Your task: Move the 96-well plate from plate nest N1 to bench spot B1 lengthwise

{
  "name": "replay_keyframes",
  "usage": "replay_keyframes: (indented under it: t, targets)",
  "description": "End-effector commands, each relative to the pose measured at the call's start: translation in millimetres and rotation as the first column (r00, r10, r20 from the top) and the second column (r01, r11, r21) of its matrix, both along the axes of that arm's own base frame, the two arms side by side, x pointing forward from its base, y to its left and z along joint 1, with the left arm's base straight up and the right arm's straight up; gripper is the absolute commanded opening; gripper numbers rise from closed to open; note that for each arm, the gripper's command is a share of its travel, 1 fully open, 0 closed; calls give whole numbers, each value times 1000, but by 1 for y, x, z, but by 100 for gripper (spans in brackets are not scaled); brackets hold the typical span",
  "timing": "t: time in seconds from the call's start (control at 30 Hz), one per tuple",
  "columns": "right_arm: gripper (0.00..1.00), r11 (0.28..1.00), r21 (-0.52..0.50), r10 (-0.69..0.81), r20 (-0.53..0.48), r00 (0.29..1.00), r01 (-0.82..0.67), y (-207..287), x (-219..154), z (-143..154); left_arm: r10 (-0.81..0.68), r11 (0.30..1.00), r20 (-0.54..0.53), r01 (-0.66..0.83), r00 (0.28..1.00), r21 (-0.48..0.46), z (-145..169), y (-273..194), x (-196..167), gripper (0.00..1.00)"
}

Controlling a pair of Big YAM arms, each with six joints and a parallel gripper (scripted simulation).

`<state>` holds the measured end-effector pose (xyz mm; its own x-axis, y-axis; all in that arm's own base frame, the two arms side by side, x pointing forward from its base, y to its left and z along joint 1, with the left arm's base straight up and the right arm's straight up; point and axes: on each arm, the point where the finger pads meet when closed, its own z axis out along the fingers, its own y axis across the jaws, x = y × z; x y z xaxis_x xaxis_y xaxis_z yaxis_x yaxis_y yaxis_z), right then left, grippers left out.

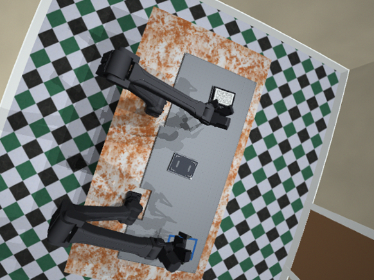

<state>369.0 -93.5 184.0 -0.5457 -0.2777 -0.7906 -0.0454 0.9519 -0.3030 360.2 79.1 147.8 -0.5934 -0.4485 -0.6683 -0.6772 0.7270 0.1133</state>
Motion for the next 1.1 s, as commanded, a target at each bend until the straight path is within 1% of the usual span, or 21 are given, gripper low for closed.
replay_keyframes:
  t: [0.0, 0.07, 0.13, 0.17, 0.2, 0.27, 0.37, 0.5, 0.63, 0.7, 0.73, 0.8, 0.93, 1.07]
  targets:
    - [100, 994, 19, 104, 124, 987, -107, 52, 77, 47, 289, 953, 87, -278, 953, -118, 1, 59, 42, 100]
    - [100, 988, 30, 145, 137, 980, -150, 74, 87, 51, 359, 928, 71, -347, 931, -137, -7, 77, 42, 100]
    - [100, 988, 30, 145, 137, 980, -150, 74, 87, 51, 359, 928, 71, -347, 931, -137, -7, 77, 42, 100]
    - [100, 982, 35, 176, 163, 971, -184, 92, 98, 62, 388, 915, 63, -376, 920, -145, -11, 85, 42, 100]
    - [100, 976, 42, 203, 172, 964, -213, 109, 103, 65, 414, 903, 54, -402, 909, -151, -14, 92, 42, 100]
    - [100, 964, 59, 248, 172, 953, -261, 137, 107, 60, 447, 886, 44, -435, 893, -158, -19, 104, 43, 100]
    - [100, 945, 74, 300, 190, 935, -319, 172, 114, 65, 430, 894, 3, -425, 903, -142, -23, 117, 45, 100]
    - [100, 911, 98, 374, 215, 902, -401, 226, 119, 71, 326, 934, -80, -334, 942, -123, -28, 127, 45, 100]
    - [100, 871, 121, 440, 239, 866, -476, 278, 119, 76, 172, 971, -171, -197, 970, -139, -32, 130, 45, 100]
    - [100, 871, 121, 440, 239, 866, -476, 278, 119, 76, 172, 971, -171, -197, 970, -139, -32, 130, 45, 100]
    - [100, 849, 129, 467, 266, 843, -512, 304, 120, 86, 127, 976, -194, -157, 973, -149, -34, 131, 45, 100]
    - [100, 817, 147, 510, 266, 818, -557, 339, 111, 81, 42, 981, -234, -84, 971, -173, -36, 131, 45, 100]
    - [100, 768, 165, 563, 286, 775, -619, 387, 100, 84, -80, 975, -284, 16, 955, -222, -40, 132, 45, 100]
    - [100, 707, 188, 617, 308, 724, -682, 441, 81, 87, -219, 952, -333, 127, 917, -277, -44, 132, 45, 100]
